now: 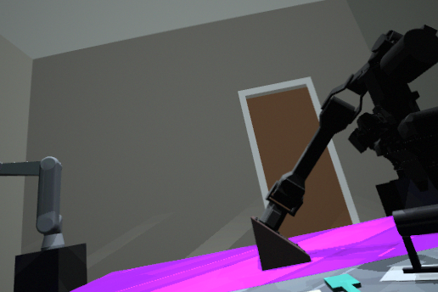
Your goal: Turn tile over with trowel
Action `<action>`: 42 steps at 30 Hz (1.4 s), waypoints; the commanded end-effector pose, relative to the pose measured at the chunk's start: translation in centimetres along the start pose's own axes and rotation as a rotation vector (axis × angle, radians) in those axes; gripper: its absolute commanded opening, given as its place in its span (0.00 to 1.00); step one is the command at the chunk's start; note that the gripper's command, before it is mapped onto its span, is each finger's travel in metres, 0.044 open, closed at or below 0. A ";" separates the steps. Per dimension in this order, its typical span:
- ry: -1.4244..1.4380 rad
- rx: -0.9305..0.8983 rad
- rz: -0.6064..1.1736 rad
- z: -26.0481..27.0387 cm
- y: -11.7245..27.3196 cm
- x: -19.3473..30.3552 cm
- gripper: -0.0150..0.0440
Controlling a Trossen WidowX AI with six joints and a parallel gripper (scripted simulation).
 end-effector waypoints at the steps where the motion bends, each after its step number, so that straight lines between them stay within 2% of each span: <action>1: -0.119 0.005 0.002 0.0 -0.1 -0.1 0.71; 12: -0.479 0.005 0.000 0.0 -0.1 -0.1 0.71; 42: -0.484 0.005 0.001 0.0 -3.9 -0.1 0.71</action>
Point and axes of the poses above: the point midway between the two fingers, 35 mm back from their tips, its own y axis back along the fingers, its own z axis across the jaws, x = y × z, the point moved 8 cm from there along y, back along the fingers, and after that the axes turned 1 degree about -y, right-handed, at the moved point
